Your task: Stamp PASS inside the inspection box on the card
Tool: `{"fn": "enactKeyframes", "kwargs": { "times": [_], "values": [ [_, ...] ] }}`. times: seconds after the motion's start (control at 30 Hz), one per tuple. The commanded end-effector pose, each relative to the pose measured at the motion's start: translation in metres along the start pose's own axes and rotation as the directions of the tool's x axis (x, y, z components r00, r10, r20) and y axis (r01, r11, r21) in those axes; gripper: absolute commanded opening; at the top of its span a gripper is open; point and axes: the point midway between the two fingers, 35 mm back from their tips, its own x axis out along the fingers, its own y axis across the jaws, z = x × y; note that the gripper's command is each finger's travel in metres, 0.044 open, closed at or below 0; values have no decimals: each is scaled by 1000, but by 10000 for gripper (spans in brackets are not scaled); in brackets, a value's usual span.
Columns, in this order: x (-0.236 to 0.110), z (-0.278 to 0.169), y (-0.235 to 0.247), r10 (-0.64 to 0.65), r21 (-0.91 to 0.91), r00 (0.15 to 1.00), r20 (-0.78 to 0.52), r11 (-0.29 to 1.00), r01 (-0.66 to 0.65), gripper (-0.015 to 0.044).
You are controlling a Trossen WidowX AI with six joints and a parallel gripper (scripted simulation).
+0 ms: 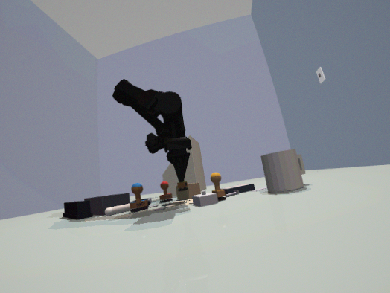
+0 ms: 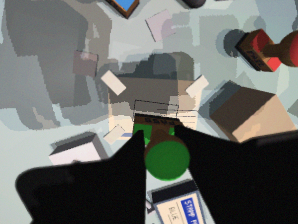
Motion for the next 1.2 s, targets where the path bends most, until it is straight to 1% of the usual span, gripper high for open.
{"fn": "enactKeyframes", "kwargs": {
  "times": [0.0,1.17],
  "values": [
    [5,0,-2,-7,-5,1000,3,1000,7,0],
    [28,0,-4,-9,-6,1000,5,1000,9,0]
  ]
}}
